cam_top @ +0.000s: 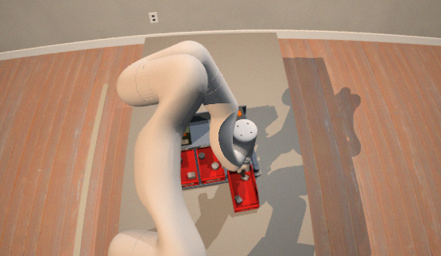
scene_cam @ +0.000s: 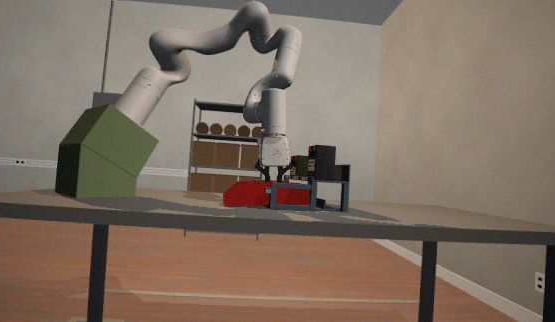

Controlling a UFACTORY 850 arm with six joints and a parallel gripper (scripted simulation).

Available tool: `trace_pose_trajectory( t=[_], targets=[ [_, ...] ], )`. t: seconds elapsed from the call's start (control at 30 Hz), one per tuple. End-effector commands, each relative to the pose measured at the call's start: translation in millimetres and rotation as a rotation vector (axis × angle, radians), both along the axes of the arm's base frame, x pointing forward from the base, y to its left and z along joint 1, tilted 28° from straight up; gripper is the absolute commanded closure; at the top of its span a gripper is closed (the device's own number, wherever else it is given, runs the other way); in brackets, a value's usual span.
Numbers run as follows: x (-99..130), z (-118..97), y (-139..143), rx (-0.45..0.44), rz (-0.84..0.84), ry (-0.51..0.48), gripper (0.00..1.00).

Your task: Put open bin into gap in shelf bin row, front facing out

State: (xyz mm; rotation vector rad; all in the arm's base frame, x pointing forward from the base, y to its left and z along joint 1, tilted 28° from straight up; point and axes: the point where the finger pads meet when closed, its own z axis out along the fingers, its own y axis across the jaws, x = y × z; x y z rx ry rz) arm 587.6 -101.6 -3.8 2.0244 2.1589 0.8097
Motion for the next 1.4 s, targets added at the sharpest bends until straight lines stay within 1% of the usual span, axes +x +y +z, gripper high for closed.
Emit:
trace_pose_trajectory(
  t=[0.0, 1.23, 1.37],
  targets=[
    [0.5, 0.6, -0.5, 0.000, 0.000, -0.001, 0.66],
    [0.5, 0.6, -0.5, 0.000, 0.000, -0.001, 0.66],
    [-7.6, 21.8, -8.2, 0.000, 0.000, -0.001, 0.66]
  ],
)
